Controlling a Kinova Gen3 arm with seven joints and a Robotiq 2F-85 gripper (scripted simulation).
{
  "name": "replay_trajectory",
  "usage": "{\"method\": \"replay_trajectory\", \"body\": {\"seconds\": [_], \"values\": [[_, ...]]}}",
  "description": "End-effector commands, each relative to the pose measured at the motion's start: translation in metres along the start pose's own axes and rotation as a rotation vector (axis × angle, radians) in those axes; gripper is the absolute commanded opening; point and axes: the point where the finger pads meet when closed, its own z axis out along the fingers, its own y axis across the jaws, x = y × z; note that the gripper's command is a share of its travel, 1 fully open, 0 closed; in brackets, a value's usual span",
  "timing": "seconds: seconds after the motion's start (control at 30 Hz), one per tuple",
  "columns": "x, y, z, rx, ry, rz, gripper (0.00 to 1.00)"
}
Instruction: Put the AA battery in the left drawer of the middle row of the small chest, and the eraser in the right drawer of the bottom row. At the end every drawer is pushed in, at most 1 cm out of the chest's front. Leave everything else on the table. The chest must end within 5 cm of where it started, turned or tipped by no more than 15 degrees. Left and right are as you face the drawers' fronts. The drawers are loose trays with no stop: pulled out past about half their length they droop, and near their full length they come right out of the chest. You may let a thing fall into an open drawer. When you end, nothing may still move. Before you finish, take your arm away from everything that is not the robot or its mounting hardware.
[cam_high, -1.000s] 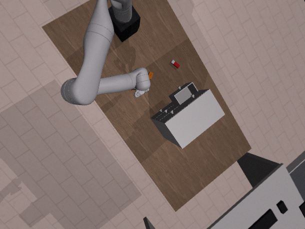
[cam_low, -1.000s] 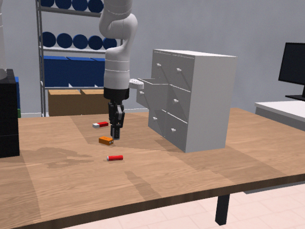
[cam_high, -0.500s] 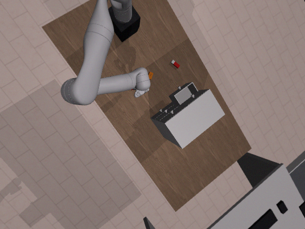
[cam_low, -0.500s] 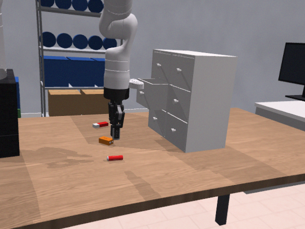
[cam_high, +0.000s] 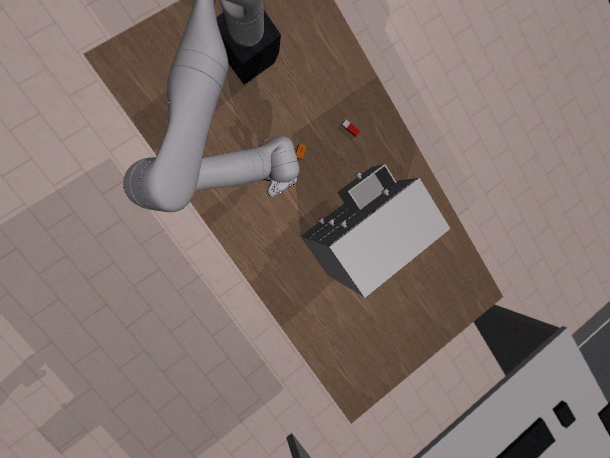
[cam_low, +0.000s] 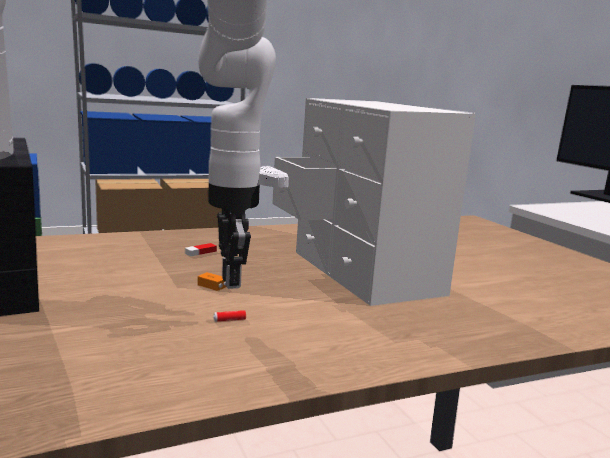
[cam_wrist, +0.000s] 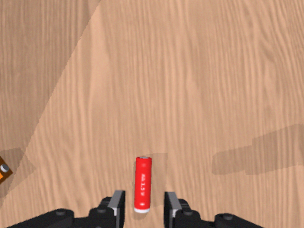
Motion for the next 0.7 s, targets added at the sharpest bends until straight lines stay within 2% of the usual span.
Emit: {"method": "replay_trajectory", "body": {"seconds": [0.0,0.4,0.67], "values": [[-0.001,-0.002,0.004,0.004,-0.003,0.0,0.29],[0.0,-0.002,0.033,0.004,-0.003,0.0,0.29],[0.0,-0.002,0.039,0.004,-0.003,0.0,0.29]]}}
